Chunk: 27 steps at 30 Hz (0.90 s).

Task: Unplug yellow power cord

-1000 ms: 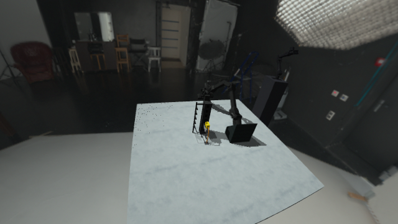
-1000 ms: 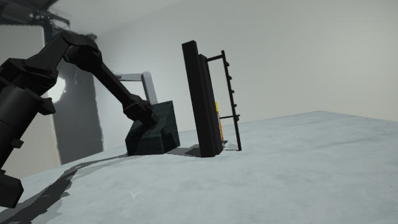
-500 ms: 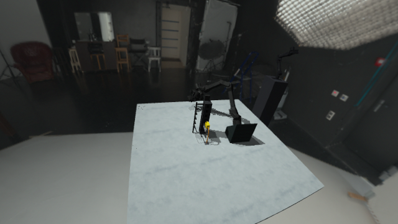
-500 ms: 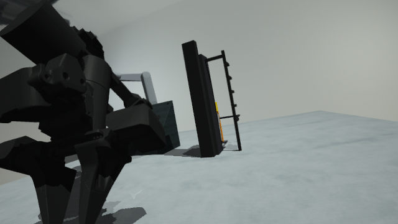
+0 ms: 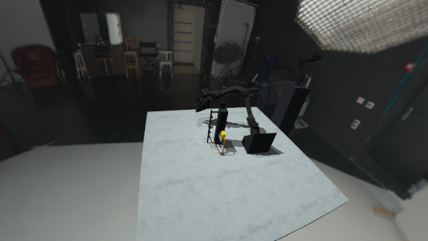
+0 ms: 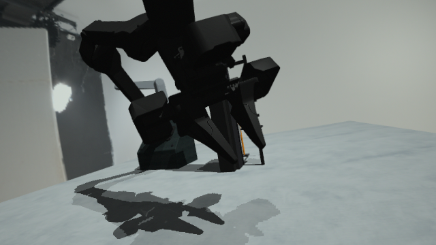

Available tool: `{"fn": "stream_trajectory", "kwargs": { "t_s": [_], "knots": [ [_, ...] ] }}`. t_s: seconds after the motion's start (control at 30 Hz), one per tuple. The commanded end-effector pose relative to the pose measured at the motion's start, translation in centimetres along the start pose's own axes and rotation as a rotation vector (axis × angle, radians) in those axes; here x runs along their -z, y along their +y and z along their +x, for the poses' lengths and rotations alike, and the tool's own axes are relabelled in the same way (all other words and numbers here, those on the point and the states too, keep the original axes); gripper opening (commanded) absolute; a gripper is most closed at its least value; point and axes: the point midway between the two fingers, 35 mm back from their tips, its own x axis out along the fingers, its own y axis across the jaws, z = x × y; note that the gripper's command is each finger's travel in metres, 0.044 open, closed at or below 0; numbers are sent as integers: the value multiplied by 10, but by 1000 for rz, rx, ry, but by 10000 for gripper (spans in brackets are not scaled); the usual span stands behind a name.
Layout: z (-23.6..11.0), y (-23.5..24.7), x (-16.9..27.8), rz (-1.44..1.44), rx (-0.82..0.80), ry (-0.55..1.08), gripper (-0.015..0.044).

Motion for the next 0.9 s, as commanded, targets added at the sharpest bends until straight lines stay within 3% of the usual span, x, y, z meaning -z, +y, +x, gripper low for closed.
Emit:
{"fn": "stream_trajectory", "kwargs": {
  "t_s": [0.0, 0.4, 0.87],
  "knots": [
    [-9, 38, 8, -68, -68, 19, 160],
    [-63, 157, 36, -288, -298, 45, 160],
    [-154, 265, 94, -594, -549, 46, 160]
  ]
}}
